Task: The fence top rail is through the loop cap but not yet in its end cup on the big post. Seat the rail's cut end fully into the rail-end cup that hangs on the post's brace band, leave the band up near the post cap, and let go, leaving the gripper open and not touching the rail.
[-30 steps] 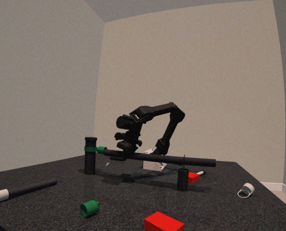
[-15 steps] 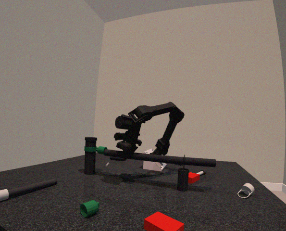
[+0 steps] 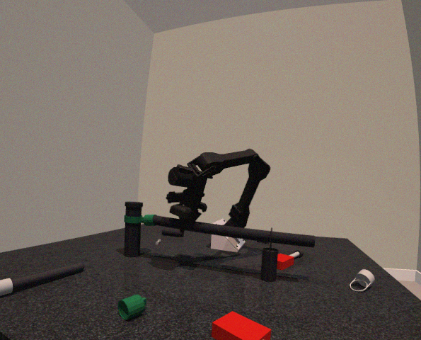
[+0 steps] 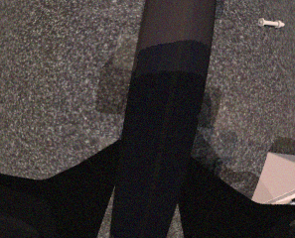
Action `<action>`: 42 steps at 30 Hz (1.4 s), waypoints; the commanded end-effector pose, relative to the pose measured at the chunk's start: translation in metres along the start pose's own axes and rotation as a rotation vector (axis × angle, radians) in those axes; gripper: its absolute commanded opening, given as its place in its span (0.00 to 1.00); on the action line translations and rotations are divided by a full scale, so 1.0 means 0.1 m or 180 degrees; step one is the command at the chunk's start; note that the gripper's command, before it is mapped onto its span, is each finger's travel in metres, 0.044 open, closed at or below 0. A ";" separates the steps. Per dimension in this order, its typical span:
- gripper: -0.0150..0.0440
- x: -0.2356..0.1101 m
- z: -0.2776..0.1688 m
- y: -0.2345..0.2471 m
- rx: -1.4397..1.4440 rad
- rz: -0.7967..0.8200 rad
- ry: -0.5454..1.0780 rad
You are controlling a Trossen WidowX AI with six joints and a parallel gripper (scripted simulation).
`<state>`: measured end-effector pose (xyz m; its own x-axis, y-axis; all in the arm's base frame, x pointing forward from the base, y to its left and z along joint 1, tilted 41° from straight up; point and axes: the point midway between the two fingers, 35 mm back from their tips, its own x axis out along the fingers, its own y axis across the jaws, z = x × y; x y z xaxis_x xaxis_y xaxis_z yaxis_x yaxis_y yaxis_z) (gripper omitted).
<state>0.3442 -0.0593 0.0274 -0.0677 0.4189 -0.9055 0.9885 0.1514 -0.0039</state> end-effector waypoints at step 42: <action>0.39 0.10 0.24 0.00 0.0013 0.0004 -0.0007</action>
<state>0.3469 -0.0765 0.0072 -0.0668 0.4171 -0.9064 0.9890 0.1480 -0.0048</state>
